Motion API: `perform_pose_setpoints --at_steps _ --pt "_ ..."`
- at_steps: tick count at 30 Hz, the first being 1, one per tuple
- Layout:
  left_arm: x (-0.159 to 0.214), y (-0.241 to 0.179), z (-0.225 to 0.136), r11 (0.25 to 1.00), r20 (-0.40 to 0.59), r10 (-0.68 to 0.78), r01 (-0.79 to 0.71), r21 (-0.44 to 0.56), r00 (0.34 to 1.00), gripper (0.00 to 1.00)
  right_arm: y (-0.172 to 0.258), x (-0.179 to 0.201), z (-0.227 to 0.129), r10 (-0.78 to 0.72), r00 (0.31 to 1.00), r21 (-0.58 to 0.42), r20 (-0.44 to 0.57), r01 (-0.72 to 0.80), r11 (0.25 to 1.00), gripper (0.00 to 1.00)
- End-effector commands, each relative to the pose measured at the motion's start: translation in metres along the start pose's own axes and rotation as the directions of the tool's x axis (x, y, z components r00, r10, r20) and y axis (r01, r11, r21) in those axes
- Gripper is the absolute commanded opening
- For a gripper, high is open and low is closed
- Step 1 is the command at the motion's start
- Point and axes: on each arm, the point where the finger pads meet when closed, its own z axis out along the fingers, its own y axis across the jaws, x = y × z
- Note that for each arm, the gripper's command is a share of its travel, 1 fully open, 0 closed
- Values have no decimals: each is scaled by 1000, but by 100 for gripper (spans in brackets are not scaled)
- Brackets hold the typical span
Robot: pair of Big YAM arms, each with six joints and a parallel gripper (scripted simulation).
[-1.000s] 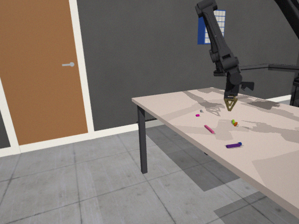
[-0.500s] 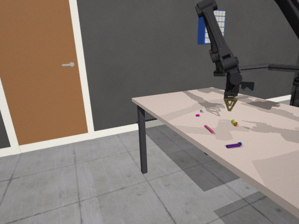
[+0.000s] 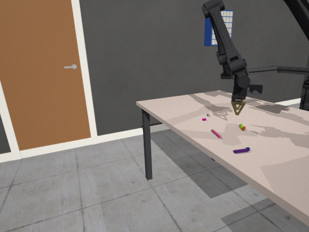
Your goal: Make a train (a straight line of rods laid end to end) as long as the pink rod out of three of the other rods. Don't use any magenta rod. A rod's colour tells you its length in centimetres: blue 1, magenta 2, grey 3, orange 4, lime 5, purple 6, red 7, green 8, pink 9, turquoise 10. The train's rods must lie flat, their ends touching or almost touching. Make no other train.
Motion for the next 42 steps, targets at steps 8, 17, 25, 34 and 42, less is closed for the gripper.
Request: perform_pose_setpoints --at_steps 8,17,25,34,42 --pt "-48 5 -1 1000 88 12 -11 -8 996 100 -9 -2 -6 9 1000 15 1 -9 1000 100" --pt "-48 5 -1 1000 88 12 -11 -8 996 100 -9 -2 -6 9 1000 15 1 -9 1000 100" --pt "-48 5 -1 1000 88 12 -11 -8 996 100 -9 -2 -6 9 1000 15 1 -9 1000 100" --pt "-48 5 -1 1000 88 12 -11 -8 996 100 -9 -2 -6 9 1000 15 1 -9 1000 100" --pt "-48 5 -1 1000 88 12 -11 -8 996 100 -17 -6 -4 30 1000 17 2 -30 999 100"
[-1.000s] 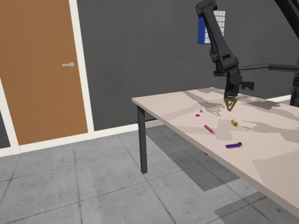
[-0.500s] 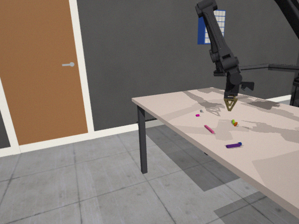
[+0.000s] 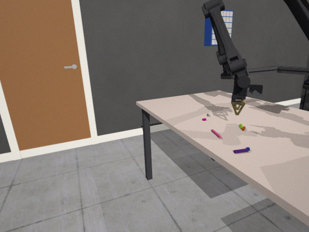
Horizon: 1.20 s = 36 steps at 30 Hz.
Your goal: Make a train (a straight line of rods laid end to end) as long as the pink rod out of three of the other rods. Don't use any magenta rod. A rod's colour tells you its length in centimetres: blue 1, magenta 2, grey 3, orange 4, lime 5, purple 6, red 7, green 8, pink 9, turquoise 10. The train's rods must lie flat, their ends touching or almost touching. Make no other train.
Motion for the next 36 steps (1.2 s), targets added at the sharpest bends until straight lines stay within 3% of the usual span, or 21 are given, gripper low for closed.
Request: perform_pose_setpoints --at_steps 1,9,17,19,34,36 --pt "-48 5 -1 1000 88 12 -11 -8 996 100 -17 -6 -4 24 1000 18 2 -24 1000 100" --pt "-48 5 -1 1000 88 12 -11 -8 996 100 -32 -15 -5 162 987 22 7 -163 986 100" --pt "-48 5 -1 1000 88 12 -11 -8 996 100 -62 -23 -6 435 900 21 14 -436 900 100" --pt "-48 5 -1 1000 88 12 -11 -8 996 100 -62 -23 -6 435 900 21 14 -436 900 100" --pt "-48 5 -1 1000 88 12 -11 -8 996 100 -111 -39 -7 819 574 13 26 -819 574 100" --pt "-48 5 -1 1000 88 12 -11 -8 996 100 -111 -39 -7 819 574 13 26 -819 574 100"
